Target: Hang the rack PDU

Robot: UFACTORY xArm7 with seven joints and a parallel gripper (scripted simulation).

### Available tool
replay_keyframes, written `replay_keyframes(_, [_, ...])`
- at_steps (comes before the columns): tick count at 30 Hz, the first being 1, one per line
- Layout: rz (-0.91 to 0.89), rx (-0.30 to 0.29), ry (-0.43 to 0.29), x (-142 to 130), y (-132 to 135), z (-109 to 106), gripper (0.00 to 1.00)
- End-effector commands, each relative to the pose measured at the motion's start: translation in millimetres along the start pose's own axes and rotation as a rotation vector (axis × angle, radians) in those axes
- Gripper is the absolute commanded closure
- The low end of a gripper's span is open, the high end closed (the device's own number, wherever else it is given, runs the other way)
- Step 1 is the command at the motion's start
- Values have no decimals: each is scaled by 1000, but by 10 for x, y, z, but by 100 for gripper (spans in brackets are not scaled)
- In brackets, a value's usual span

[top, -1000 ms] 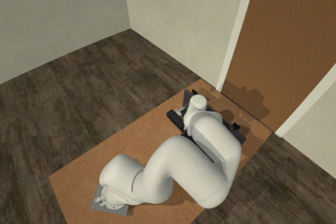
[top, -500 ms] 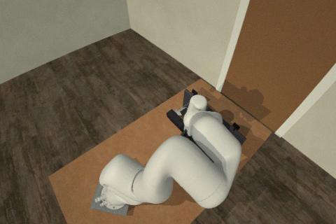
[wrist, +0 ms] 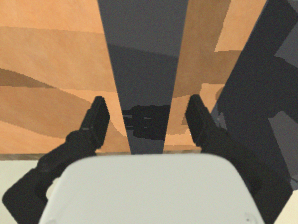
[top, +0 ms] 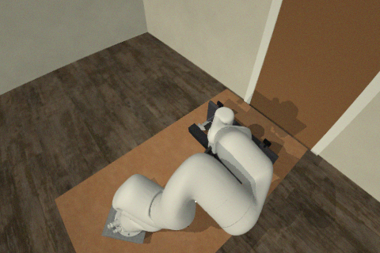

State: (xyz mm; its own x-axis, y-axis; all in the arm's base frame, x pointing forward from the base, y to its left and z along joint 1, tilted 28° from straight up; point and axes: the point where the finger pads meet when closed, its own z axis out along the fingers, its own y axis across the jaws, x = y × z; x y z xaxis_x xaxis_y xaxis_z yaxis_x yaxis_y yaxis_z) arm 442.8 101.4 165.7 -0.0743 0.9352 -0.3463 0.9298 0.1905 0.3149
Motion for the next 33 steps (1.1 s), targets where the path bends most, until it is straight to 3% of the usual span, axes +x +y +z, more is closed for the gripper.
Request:
replay_keyframes(1, [0,-4,2,6,14,-36,0])
replay_keyframes(6, [0,-4,2,6,14,-112,0])
replay_keyframes(18, [0,-4,2,6,13,-612,0])
replay_keyframes(33, [0,-4,2,6,-28,-653,0])
